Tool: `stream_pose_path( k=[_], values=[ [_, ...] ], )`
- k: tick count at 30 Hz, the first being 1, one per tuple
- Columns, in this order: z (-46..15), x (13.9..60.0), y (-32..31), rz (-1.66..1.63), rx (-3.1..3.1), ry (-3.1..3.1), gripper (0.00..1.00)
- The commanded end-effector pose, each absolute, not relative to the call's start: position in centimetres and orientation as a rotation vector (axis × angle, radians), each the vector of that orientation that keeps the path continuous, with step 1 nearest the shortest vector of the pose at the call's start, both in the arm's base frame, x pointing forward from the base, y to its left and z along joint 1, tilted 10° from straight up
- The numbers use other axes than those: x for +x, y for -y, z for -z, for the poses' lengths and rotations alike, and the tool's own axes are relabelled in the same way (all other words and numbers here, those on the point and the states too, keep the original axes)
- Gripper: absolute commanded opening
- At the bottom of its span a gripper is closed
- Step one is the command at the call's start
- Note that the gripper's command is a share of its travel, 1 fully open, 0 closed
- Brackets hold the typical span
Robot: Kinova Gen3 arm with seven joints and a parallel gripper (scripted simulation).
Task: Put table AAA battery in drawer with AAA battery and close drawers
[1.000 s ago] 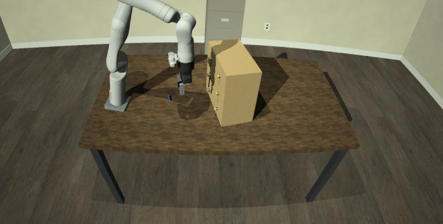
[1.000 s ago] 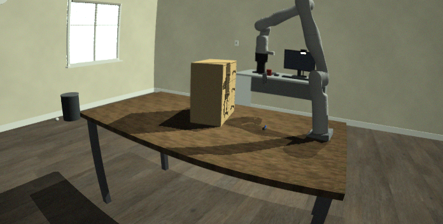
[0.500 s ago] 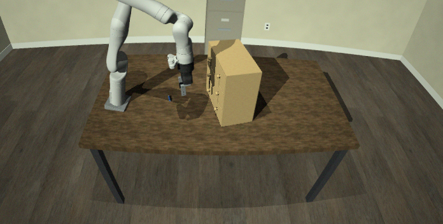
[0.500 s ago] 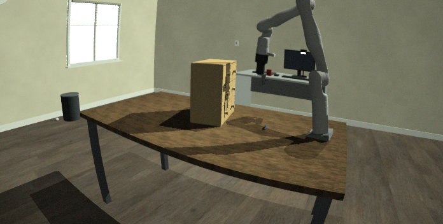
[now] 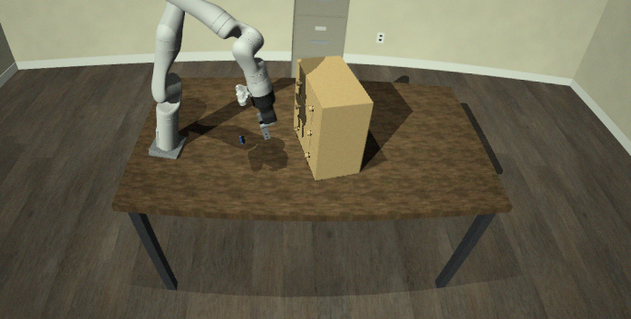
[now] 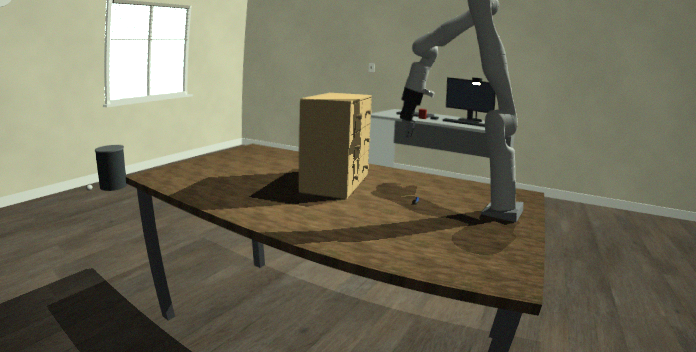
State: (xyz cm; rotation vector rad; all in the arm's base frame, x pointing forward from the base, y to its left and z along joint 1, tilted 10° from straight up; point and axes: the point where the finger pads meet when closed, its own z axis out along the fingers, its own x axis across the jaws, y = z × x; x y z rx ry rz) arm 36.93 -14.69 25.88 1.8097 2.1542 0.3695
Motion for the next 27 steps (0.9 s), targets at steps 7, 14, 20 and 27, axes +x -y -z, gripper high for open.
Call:
stream_pose_path(
  k=[7,14,20,27],
  values=[
    [-24.9,37.2,14.8,-0.449,1.774,-2.099,1.00],
    [-24.1,38.0,14.8,-0.528,1.727,-2.049,1.00],
    [-23.7,38.4,14.7,-0.566,1.704,-2.024,1.00],
    [-23.1,39.0,14.6,-0.624,1.667,-1.986,1.00]
  ],
)
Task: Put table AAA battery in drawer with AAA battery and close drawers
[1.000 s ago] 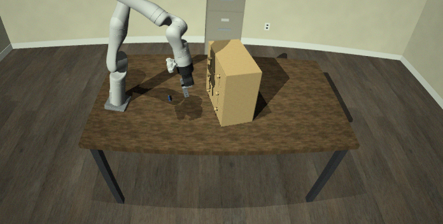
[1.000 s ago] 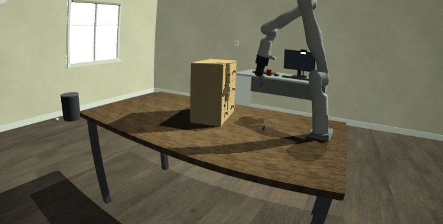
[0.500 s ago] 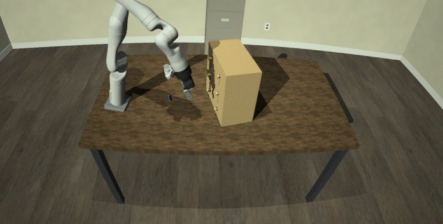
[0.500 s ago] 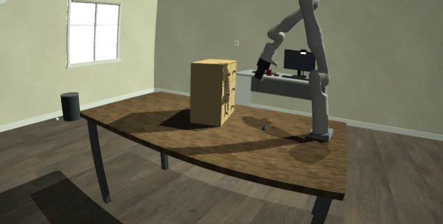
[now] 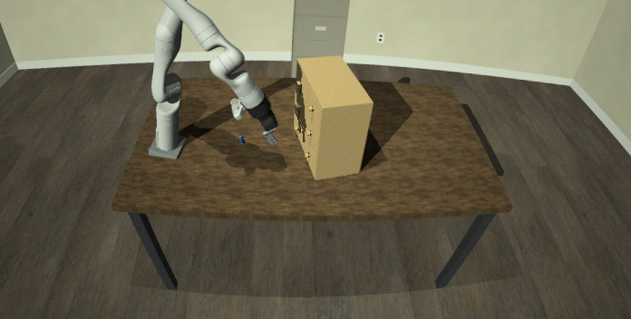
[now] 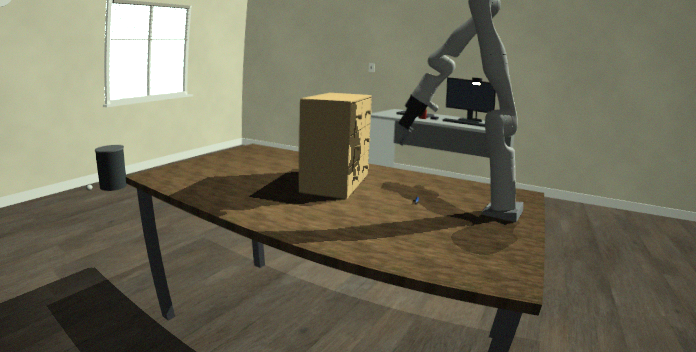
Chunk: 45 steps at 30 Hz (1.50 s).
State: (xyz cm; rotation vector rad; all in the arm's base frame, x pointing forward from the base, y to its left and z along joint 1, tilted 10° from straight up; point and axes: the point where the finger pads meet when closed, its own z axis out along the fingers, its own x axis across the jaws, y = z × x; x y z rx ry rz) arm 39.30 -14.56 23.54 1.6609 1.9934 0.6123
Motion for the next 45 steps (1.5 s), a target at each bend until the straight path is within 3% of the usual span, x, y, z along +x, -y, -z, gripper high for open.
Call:
stream_pose_path(
  k=[1,45],
  values=[
    [-23.0,39.1,14.6,-0.632,1.662,-1.981,1.00],
    [-20.3,41.7,14.5,-0.856,1.497,-1.802,1.00]
  ],
)
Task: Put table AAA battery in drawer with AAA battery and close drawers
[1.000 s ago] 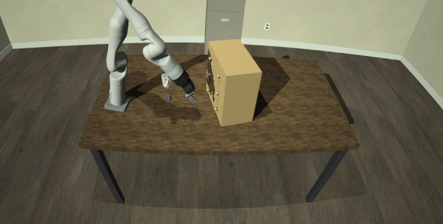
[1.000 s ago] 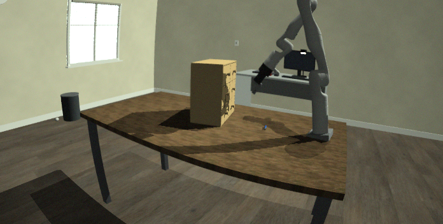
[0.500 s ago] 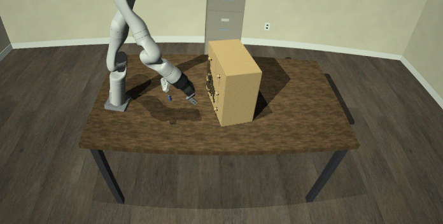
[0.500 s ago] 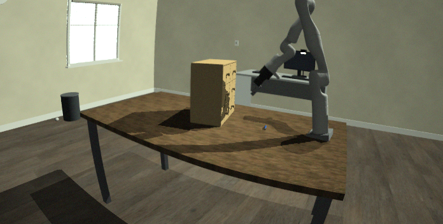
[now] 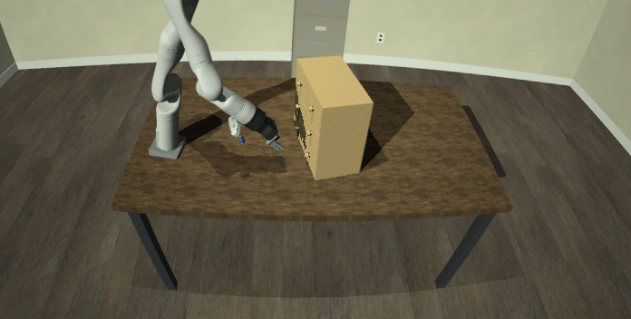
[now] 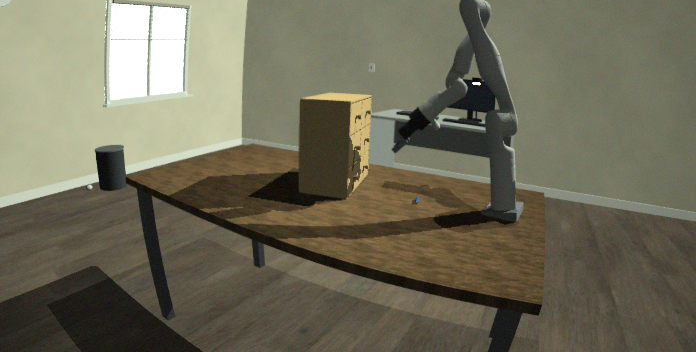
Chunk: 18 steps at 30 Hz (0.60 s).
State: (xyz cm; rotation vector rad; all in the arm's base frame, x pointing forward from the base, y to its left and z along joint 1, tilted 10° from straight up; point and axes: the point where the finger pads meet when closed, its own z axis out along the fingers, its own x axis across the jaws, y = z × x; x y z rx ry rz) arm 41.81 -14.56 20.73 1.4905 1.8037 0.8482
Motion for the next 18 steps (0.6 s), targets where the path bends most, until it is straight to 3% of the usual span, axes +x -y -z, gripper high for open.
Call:
stream_pose_path(
  k=[1,18],
  values=[
    [-20.20,41.81,14.42,-0.863,1.493,-1.798,1.00],
    [-19.48,42.53,14.33,-0.920,1.446,-1.748,1.00]
  ],
)
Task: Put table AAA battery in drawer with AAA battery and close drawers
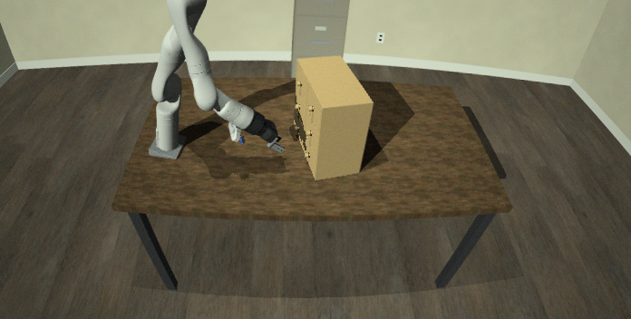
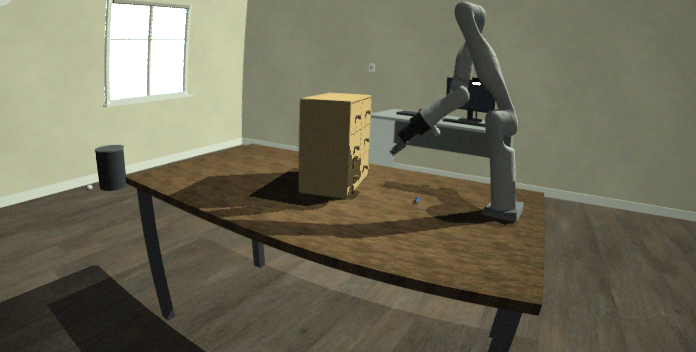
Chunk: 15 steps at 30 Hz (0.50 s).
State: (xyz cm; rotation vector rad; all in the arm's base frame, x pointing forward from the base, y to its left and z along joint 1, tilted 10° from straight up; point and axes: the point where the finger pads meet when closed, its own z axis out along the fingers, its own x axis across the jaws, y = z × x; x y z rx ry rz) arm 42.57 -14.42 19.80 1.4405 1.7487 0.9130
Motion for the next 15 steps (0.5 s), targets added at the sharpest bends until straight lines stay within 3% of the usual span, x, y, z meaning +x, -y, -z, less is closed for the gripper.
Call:
stream_pose_path(
  k=[1,15],
  values=[
    [-19.45,42.56,14.33,-0.922,1.444,-1.746,1.00],
    [-19.31,42.70,14.38,-0.930,1.435,-1.734,1.00]
  ],
)
